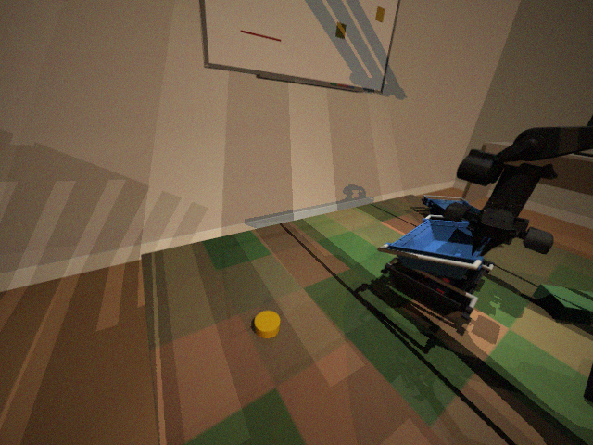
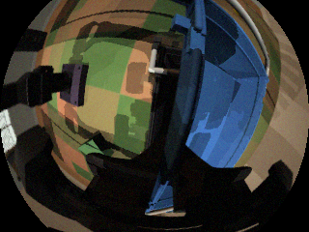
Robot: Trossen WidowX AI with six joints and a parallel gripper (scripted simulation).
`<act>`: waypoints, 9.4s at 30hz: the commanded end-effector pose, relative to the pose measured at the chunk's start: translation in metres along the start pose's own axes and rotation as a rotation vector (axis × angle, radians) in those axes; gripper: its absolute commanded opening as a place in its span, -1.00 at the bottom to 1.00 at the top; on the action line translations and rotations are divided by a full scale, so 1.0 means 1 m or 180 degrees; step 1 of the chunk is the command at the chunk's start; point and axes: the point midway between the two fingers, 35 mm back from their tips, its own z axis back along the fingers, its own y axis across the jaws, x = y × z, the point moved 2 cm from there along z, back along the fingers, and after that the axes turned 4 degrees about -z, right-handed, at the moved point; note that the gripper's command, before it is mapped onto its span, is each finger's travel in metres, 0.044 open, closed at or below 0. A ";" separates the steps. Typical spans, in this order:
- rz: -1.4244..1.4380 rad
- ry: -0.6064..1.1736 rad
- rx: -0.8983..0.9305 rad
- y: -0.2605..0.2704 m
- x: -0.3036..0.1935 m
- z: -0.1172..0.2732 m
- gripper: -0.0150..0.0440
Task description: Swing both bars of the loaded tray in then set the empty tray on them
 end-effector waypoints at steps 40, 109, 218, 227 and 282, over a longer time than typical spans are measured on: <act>0.0011 0.0013 0.0079 0.005 -0.001 -0.005 -0.49; 0.0011 0.0013 0.0080 0.009 -0.001 -0.012 -0.49; 0.0011 0.0013 0.0082 0.016 -0.002 -0.028 -0.49; 0.0011 0.0013 0.0082 0.016 -0.002 -0.028 -0.49; 0.0011 0.0014 0.0082 0.018 -0.003 -0.036 -0.49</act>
